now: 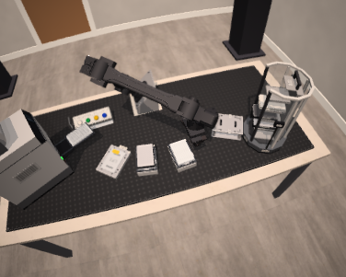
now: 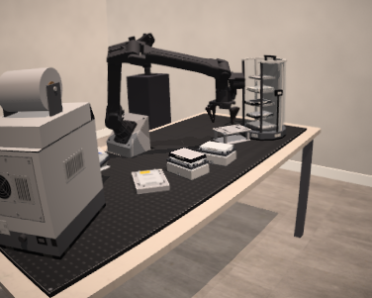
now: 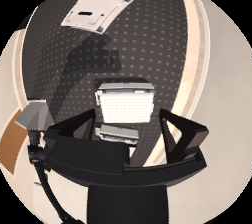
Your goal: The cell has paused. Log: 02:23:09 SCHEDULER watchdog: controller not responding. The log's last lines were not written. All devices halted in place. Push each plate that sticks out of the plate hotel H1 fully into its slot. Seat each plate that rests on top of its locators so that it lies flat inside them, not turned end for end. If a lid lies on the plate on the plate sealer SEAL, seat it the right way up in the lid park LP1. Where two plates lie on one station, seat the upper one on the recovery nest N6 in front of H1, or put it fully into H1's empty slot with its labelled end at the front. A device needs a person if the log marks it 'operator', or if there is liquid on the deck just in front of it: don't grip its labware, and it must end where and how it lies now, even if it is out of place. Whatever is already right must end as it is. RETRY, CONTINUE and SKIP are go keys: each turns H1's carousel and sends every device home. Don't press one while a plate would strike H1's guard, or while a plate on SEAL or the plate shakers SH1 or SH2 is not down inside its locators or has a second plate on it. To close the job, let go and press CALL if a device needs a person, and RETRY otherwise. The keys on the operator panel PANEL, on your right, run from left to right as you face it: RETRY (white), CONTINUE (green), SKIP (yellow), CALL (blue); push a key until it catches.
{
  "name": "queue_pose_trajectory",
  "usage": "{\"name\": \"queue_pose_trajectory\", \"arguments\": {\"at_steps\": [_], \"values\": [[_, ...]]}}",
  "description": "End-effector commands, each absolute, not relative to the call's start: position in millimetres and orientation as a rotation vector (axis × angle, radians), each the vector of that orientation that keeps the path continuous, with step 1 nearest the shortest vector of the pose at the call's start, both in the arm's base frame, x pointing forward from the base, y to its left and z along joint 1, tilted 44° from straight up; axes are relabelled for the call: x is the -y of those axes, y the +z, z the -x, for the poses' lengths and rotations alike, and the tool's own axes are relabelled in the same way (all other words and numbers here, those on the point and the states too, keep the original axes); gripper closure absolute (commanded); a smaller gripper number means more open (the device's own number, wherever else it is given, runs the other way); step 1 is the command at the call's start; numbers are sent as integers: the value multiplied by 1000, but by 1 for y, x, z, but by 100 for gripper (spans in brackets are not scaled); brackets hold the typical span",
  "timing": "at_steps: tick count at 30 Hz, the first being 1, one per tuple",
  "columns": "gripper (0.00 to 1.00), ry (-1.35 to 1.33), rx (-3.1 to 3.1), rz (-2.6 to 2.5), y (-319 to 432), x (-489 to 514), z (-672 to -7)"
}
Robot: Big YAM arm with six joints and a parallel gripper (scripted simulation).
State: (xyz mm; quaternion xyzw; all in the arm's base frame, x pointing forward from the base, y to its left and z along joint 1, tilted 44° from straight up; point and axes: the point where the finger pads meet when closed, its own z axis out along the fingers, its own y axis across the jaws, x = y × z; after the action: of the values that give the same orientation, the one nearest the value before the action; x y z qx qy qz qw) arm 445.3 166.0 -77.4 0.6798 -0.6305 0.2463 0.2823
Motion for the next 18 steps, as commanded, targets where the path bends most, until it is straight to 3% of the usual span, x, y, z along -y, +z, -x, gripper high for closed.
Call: {"name": "queue_pose_trajectory", "arguments": {"at_steps": [1, 18], "values": [[0, 668, 1704, -1832, -76, -169, -454], [0, 635, 1676, -1807, -80, -158, -446]]}}
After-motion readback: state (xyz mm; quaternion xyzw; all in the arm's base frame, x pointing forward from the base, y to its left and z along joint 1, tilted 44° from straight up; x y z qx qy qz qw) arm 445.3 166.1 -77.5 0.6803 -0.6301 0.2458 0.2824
